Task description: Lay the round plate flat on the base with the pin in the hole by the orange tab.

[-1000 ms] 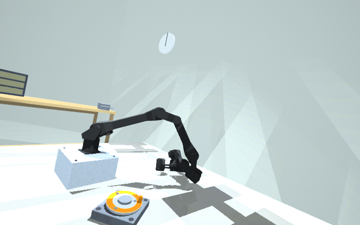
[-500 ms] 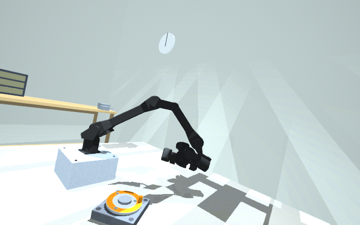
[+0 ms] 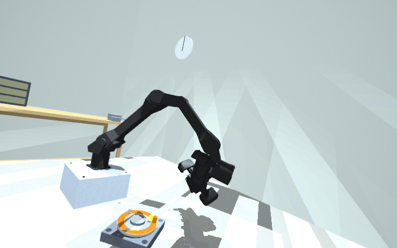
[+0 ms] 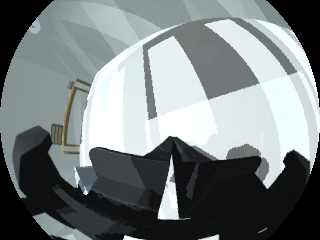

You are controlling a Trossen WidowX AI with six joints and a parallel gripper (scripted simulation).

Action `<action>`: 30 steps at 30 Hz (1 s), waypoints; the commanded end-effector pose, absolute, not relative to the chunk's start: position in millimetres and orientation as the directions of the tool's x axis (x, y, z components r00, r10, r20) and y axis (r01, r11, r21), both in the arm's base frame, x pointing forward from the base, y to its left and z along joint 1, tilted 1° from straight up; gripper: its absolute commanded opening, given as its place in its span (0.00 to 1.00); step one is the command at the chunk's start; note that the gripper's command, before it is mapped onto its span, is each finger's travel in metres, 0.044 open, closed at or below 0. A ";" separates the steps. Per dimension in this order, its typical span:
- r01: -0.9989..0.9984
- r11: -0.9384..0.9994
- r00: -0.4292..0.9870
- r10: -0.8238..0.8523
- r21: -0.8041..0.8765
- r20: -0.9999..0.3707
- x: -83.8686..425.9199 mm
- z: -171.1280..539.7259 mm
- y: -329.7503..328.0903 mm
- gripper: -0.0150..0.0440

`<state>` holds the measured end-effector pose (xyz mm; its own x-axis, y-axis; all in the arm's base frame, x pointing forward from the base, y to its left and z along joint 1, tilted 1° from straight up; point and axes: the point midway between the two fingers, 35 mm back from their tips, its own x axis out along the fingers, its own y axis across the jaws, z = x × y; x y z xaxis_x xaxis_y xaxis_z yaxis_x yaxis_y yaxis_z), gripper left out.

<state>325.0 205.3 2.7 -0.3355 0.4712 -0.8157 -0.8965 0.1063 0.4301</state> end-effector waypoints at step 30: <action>0.146 0.989 0.051 -0.008 -0.001 -0.999 346.3 42.7 -17.0 0.25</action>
<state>347.0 -13.8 39.8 0.0406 0.0046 -0.9992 0.1214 0.9926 0.0095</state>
